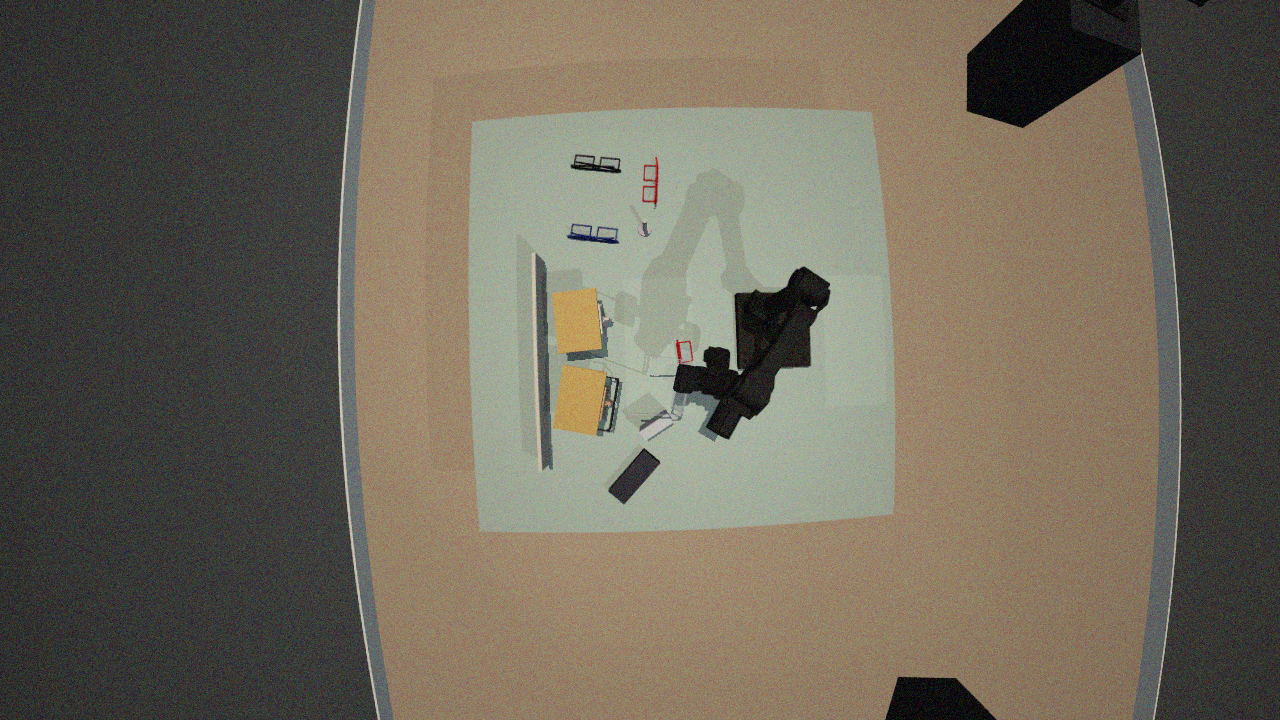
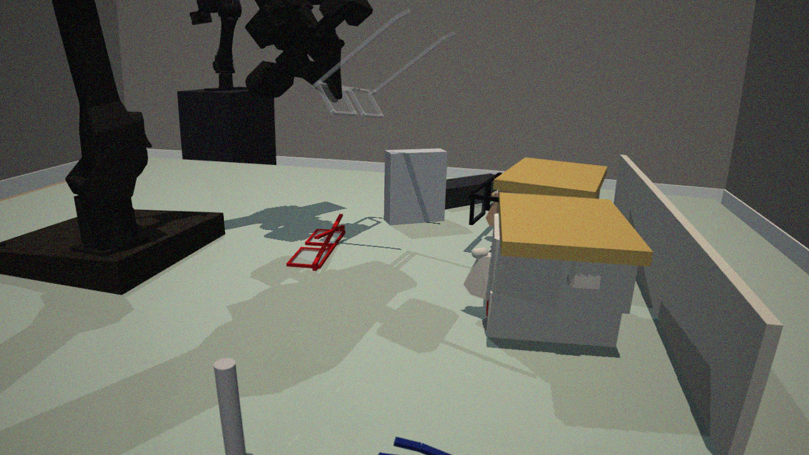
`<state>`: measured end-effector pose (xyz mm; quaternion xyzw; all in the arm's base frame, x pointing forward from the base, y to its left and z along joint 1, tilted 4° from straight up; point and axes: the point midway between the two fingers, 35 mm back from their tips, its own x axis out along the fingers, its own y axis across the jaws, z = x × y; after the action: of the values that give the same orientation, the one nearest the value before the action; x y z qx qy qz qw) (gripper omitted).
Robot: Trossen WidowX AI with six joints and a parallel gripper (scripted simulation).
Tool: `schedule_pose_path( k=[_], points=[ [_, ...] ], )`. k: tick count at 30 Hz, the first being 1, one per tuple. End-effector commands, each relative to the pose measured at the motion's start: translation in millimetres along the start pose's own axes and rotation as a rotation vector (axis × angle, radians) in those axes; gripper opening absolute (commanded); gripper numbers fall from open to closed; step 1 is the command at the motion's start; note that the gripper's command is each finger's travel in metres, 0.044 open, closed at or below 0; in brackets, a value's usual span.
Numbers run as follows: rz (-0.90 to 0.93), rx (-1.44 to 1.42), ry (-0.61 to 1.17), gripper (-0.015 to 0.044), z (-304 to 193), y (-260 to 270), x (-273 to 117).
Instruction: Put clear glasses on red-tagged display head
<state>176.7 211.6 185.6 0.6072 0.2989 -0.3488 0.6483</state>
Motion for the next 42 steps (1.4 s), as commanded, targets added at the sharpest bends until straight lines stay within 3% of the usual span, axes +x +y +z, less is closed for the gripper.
schedule_pose_path(
  k=[1, 21, 42],
  points=[
    [-0.055, -0.039, -0.033, 0.0, 10, 4, 13],
    [-0.303, -0.167, -0.091, 0.0, 62, 21, 63],
    [-0.529, -0.24, 0.003, 0.0, 123, 27, 102]
  ],
)
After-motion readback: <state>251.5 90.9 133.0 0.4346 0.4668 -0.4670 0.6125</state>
